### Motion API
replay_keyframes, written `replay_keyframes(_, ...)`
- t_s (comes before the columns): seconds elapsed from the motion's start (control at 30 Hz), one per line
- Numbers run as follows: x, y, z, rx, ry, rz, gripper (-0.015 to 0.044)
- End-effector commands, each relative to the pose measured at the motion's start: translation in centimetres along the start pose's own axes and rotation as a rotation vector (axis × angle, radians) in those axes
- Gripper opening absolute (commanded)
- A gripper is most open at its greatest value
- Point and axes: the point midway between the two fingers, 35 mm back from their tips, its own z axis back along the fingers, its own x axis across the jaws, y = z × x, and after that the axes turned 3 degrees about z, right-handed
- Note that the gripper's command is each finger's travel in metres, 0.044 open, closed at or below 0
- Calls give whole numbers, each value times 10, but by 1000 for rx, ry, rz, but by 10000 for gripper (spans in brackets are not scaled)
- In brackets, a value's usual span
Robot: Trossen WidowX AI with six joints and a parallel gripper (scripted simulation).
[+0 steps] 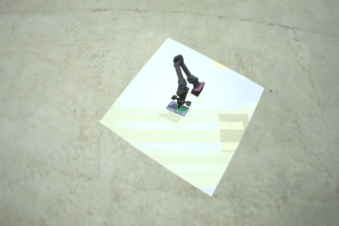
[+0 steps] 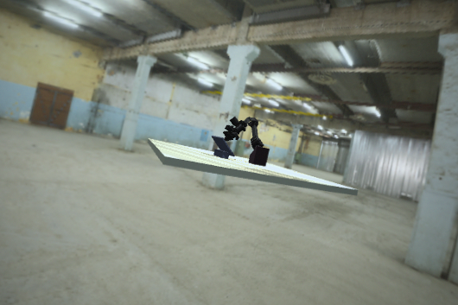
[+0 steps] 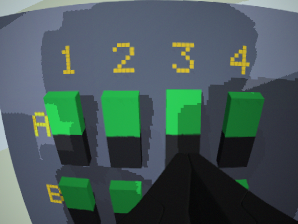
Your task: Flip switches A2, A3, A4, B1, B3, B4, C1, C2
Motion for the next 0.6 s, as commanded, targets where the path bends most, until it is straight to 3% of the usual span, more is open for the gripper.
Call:
replay_keyframes(0.0, 1, 0, 0, -2, -5, 2, 0)
replay_keyframes(0.57, 1, 0, -3, -3, -5, 2, 0)
